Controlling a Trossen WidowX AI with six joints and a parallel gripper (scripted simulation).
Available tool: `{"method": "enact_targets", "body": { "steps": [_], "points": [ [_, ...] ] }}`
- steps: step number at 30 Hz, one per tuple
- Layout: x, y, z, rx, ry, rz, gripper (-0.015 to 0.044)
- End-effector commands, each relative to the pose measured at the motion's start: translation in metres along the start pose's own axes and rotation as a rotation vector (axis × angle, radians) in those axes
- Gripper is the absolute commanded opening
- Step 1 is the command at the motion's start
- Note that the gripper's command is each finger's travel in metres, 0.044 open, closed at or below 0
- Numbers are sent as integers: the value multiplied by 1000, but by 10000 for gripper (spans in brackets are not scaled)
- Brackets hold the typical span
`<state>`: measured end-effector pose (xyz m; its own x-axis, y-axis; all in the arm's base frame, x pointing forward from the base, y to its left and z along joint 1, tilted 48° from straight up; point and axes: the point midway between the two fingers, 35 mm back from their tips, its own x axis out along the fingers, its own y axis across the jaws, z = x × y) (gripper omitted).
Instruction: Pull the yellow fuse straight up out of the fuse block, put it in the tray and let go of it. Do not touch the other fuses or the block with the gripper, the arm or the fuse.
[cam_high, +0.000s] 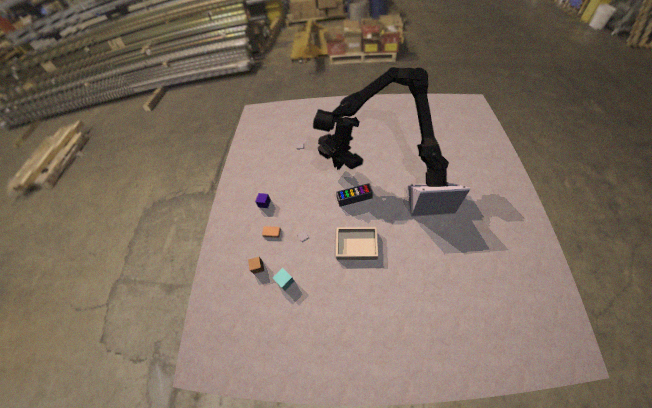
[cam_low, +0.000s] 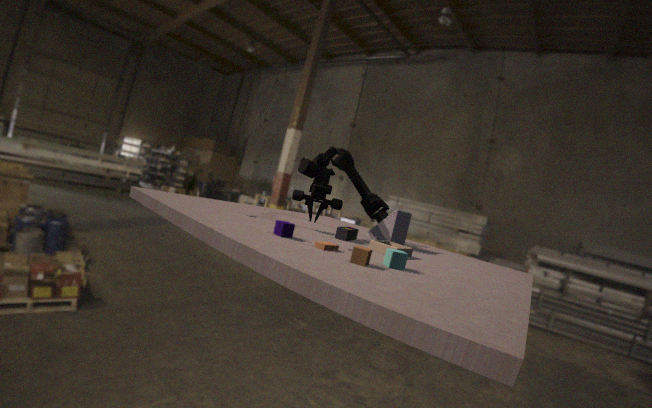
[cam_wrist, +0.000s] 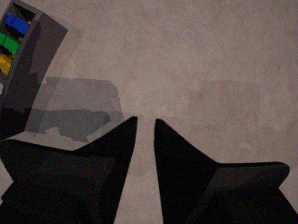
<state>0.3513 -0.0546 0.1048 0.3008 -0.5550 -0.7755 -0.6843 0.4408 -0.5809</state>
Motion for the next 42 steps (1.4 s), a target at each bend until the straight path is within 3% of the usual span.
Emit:
{"method": "enact_targets", "body": {
  "steps": [1,6,8,42],
  "points": [
    [-8,56,32,-447,90,86,65],
    [-28,119,55,-1034,222,145,65],
    [-31,126,57,-1114,244,150,65],
    [-11,129,53,-1114,244,150,65]
  ]
}}
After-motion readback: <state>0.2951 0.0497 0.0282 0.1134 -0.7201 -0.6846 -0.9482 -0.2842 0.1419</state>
